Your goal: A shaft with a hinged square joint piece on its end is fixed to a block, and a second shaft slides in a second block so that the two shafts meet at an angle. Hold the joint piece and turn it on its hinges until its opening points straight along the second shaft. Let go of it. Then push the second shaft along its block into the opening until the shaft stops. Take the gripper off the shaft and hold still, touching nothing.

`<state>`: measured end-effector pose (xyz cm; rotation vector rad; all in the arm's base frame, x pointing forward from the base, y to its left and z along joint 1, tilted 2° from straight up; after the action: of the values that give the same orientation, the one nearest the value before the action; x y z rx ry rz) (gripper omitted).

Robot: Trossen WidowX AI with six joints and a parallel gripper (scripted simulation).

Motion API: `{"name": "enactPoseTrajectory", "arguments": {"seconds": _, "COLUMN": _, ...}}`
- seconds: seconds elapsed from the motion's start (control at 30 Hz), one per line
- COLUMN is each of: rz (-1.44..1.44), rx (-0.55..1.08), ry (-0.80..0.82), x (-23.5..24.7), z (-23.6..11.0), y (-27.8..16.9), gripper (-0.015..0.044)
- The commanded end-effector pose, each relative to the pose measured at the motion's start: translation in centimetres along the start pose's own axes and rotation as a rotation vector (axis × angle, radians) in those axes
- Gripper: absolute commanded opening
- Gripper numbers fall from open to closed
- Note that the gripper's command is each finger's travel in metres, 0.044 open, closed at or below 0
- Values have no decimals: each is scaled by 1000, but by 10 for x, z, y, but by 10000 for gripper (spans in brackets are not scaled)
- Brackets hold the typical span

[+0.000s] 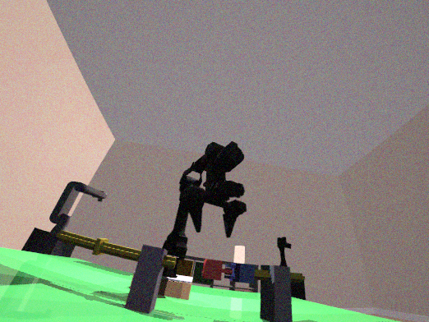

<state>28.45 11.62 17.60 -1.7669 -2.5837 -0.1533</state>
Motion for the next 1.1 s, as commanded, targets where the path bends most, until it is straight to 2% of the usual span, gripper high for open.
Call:
{"name": "enactPoseTrajectory", "arguments": {"seconds": 0.0, "rz": 113, "rx": 9, "ry": -22, "x": 2, "z": -9, "y": -1, "gripper": 440}}
{"name": "enactPoseTrajectory", "arguments": {"seconds": 0.43, "rz": 539, "rx": 15, "ry": -97, "x": 8, "z": -47, "y": -7, "gripper": 440}}
{"name": "enactPoseTrajectory", "arguments": {"seconds": 0.73, "rz": 546, "rx": 13, "ry": -91, "x": 9, "z": -48, "y": -6, "gripper": 440}}
{"name": "enactPoseTrajectory", "arguments": {"seconds": 1.07, "rz": 838, "rx": -2, "ry": -98, "x": -47, "z": -36, "y": -6, "gripper": 177}}
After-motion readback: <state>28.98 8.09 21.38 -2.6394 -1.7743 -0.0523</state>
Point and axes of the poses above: the point midway between the two fingers, 35 mm back from their tips, its own z axis out along the fingers, its own x axis across the jaws, y = z × x, the point moved 1 cm from there along -z, back along the fingers, and after that the axes turned 9 degrees about z, right-handed, at the moved point
